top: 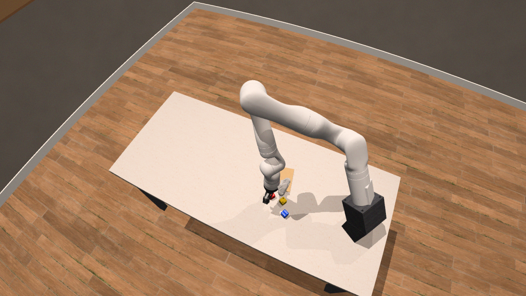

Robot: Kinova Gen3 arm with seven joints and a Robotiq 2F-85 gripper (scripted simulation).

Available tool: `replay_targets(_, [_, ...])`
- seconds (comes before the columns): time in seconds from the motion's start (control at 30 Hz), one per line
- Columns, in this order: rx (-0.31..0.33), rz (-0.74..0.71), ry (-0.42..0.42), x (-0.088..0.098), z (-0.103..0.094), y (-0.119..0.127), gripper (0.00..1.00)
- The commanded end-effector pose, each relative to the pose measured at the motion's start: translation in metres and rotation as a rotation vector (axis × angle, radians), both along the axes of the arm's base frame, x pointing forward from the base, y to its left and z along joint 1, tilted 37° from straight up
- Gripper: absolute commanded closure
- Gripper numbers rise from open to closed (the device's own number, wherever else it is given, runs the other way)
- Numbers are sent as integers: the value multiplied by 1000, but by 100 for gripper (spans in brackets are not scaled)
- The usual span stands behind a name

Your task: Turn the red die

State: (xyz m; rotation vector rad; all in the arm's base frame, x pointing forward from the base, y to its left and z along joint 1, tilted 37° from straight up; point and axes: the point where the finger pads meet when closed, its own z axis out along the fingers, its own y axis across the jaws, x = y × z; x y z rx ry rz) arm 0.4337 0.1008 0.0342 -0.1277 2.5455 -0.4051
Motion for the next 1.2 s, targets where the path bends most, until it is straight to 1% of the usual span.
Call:
replay_targets(0.0, [-2, 3, 1, -1, -1, 0, 0])
replay_targets(0.7, [-2, 3, 1, -1, -2, 1, 0])
replay_targets(0.9, [-2, 3, 1, -10, -12, 15, 0])
replay_targets(0.97, [-2, 3, 1, -10, -12, 15, 0])
replay_targets(1.17, [-2, 3, 1, -24, -29, 37, 0])
